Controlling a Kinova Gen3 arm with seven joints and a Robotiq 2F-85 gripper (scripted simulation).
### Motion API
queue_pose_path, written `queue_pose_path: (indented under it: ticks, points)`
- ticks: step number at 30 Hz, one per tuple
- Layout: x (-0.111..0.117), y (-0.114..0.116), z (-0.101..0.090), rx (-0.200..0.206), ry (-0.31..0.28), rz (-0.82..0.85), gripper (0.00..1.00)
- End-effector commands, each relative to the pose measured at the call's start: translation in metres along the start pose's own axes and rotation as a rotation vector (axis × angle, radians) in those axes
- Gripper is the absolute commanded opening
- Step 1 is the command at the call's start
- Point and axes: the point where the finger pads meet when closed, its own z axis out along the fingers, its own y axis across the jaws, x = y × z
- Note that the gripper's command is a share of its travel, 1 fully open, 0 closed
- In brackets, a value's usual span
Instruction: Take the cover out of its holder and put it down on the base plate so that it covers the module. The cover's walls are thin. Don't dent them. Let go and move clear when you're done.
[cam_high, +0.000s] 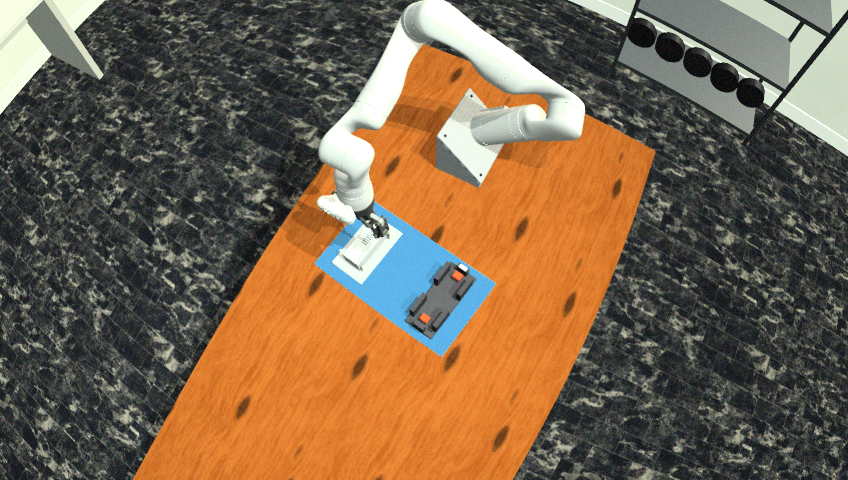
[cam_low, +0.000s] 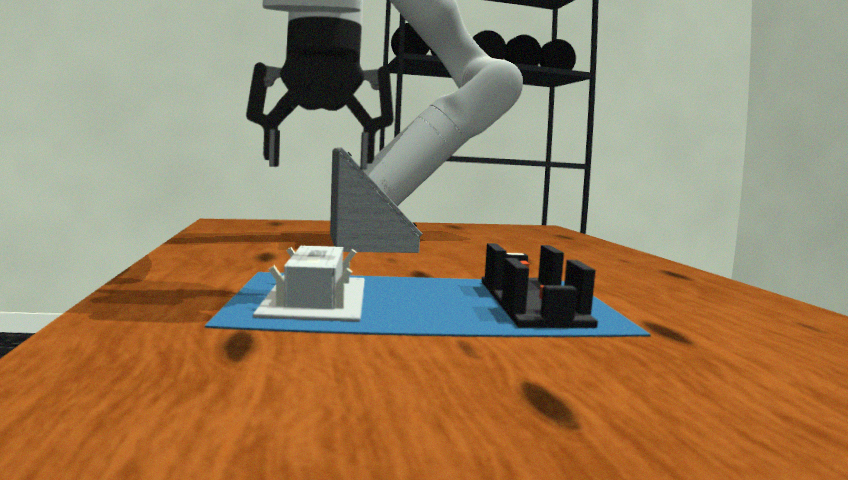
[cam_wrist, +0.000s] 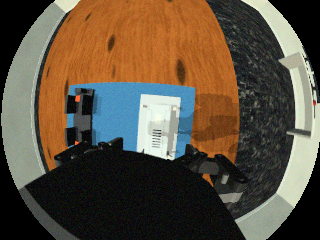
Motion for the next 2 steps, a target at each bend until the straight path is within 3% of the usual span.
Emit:
queue_pose_path:
  ticks: [1, 2]
  points:
    - [0.0004, 0.0002, -0.0010, -0.001, 0.002, 0.000, 1.00]
    - [0.0004, 0.0002, -0.0010, -0.001, 0.002, 0.000, 1.00]
